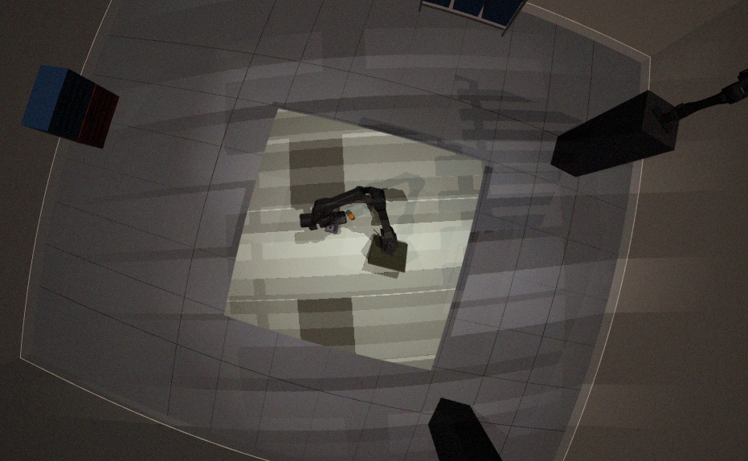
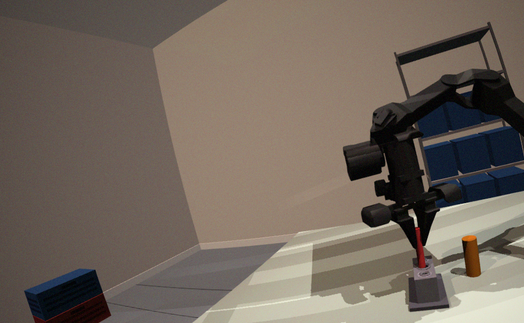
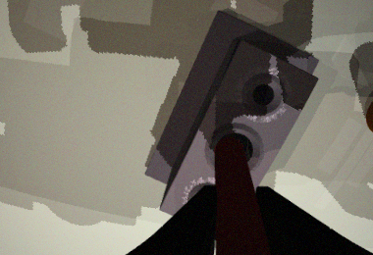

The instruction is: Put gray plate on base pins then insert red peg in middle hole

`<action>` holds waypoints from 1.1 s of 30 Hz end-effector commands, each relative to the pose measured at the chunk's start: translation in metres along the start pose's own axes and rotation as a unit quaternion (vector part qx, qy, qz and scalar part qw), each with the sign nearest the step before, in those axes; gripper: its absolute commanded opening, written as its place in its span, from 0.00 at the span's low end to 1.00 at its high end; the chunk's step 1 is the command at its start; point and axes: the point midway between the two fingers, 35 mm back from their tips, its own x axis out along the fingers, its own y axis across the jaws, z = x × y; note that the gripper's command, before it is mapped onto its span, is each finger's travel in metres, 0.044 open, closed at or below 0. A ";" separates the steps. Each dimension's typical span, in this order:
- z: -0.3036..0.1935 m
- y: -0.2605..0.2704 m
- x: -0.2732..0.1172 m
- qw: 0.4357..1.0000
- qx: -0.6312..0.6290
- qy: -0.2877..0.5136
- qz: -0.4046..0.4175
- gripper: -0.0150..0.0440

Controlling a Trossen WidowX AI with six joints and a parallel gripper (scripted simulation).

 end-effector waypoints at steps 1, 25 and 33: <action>-0.001 -0.001 0.003 1.000 -0.004 -0.001 -0.003 0.25; -0.001 -0.002 0.004 1.000 -0.001 0.000 -0.001 0.25; 0.000 -0.003 0.005 1.000 -0.001 0.000 -0.001 0.25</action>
